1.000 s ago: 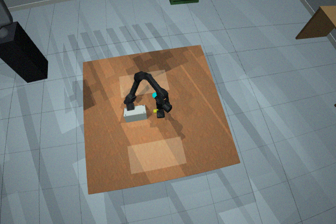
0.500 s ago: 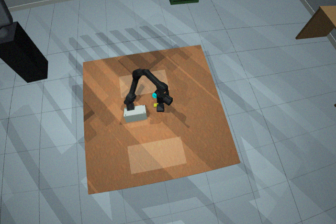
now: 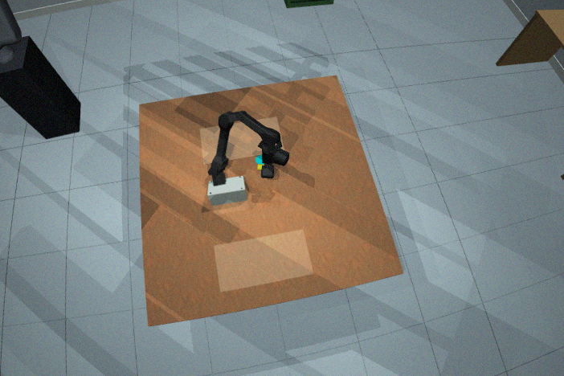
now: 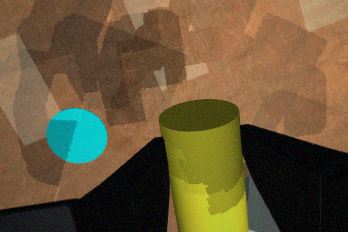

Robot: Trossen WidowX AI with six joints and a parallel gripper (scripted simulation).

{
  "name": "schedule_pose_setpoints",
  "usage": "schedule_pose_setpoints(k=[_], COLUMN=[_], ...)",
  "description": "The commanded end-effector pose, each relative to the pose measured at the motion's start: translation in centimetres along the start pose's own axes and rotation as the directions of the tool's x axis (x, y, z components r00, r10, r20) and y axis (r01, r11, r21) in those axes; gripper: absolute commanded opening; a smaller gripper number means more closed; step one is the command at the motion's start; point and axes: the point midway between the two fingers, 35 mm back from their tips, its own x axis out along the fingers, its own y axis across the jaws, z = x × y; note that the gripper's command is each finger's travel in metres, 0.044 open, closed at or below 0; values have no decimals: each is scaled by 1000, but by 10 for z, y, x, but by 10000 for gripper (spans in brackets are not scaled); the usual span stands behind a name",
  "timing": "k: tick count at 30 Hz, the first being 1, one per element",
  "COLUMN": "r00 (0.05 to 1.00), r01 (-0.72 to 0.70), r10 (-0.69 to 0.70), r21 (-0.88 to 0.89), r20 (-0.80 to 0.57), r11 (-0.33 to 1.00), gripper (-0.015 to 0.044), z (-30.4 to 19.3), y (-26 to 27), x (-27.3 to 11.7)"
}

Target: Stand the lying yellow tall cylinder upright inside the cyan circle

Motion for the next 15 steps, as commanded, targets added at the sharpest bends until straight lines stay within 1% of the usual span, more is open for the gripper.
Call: schedule_pose_setpoints(k=[1,15], r00=[1000,1000], r01=[-5,-17], r10=[5,17], r21=[16,70], r20=[4,2], r11=[1000,997], gripper=[105,105], z=[-4,-18], y=[14,58], x=[-1,-2])
